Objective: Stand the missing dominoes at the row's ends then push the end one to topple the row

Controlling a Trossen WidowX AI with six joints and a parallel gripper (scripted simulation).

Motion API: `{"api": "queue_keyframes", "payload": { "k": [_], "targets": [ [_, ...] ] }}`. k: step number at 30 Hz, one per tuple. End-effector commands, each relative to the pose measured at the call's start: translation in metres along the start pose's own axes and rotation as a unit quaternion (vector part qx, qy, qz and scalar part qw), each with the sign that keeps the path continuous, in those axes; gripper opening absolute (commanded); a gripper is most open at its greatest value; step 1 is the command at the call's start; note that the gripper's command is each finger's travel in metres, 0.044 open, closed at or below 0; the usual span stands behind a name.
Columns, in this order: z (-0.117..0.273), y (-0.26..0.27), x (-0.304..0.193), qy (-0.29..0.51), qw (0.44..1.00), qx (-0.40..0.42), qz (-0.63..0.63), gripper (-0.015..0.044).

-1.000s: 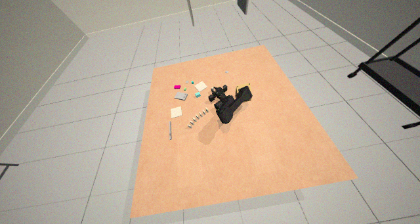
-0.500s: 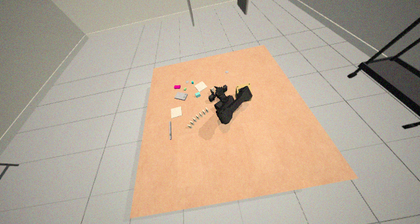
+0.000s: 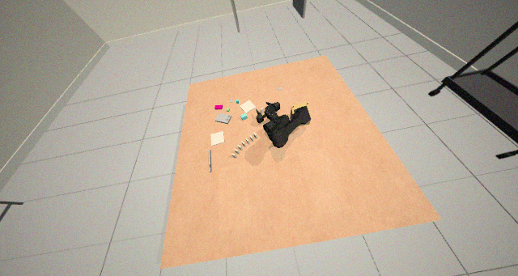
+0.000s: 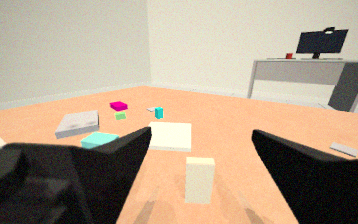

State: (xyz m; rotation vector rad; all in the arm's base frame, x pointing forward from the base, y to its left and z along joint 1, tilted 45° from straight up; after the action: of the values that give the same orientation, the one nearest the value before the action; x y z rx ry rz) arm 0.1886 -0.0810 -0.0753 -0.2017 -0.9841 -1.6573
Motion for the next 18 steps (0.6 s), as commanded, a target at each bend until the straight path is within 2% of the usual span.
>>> {"api": "queue_keyframes", "payload": {
  "k": [1, 7, 14, 16, 18],
  "targets": [
    [0.002, 0.005, 0.023, -0.002, 1.0, 0.004, 0.0, 0.044],
    [-0.005, 0.007, 0.02, 0.009, 1.0, -0.007, 0.015, 0.044],
    [-0.059, 0.033, 0.007, 0.118, 0.982, -0.084, 0.119, 0.044],
    [-0.074, 0.044, 0.023, 0.11, 0.988, -0.076, 0.074, 0.044],
    [-0.081, 0.04, 0.024, 0.135, 0.982, -0.095, 0.086, 0.044]
  ]
}}
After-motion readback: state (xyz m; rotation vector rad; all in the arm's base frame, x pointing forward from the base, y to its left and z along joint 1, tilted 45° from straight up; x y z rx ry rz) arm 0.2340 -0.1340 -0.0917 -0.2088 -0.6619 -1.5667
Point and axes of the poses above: the point midway between the two fingers, 35 mm back from their tips, its own z axis back along the fingers, its own y axis across the jaws, x = y × z, the point moved 3 cm from there along z, back along the fingers, and after that the axes turned 15 degrees about -z, right-handed, at the moved point
